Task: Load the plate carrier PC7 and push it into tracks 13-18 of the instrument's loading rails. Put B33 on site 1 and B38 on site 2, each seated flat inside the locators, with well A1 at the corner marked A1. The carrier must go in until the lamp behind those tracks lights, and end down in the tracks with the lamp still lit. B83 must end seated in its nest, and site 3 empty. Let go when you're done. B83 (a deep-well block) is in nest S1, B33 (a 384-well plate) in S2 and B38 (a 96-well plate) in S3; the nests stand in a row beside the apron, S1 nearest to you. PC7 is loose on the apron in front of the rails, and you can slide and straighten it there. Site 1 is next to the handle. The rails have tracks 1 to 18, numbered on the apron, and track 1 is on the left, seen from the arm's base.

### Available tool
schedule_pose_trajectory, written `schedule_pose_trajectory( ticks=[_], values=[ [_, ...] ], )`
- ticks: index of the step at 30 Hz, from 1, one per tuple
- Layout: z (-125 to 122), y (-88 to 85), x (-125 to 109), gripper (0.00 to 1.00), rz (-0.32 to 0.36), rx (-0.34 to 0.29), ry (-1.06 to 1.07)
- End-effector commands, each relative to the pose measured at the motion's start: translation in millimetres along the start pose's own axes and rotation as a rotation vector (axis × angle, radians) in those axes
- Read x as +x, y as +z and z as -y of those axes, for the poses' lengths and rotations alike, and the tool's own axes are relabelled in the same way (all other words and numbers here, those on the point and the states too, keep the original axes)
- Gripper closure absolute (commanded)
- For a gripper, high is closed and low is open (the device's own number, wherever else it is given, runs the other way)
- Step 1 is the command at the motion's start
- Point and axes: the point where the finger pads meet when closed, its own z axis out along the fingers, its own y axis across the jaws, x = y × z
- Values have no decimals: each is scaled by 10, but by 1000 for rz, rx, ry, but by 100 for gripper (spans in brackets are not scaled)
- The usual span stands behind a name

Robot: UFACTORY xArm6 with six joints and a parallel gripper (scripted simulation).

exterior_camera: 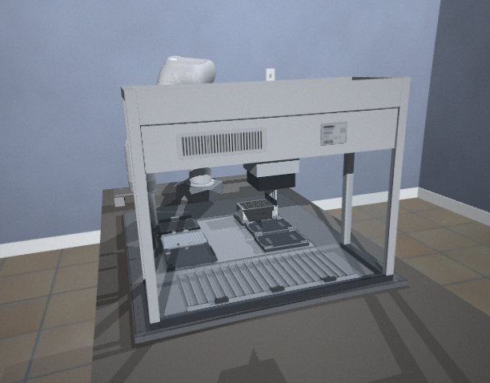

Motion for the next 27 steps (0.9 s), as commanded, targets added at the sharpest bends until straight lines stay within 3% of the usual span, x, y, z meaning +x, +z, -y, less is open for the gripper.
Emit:
schedule_pose_trajectory(
  ticks=[1, 27],
  values=[
    [15, 6, 8, 0, -2, 4, 0],
    [15, 153, 8, 0, -2, 4, 0]
  ],
)
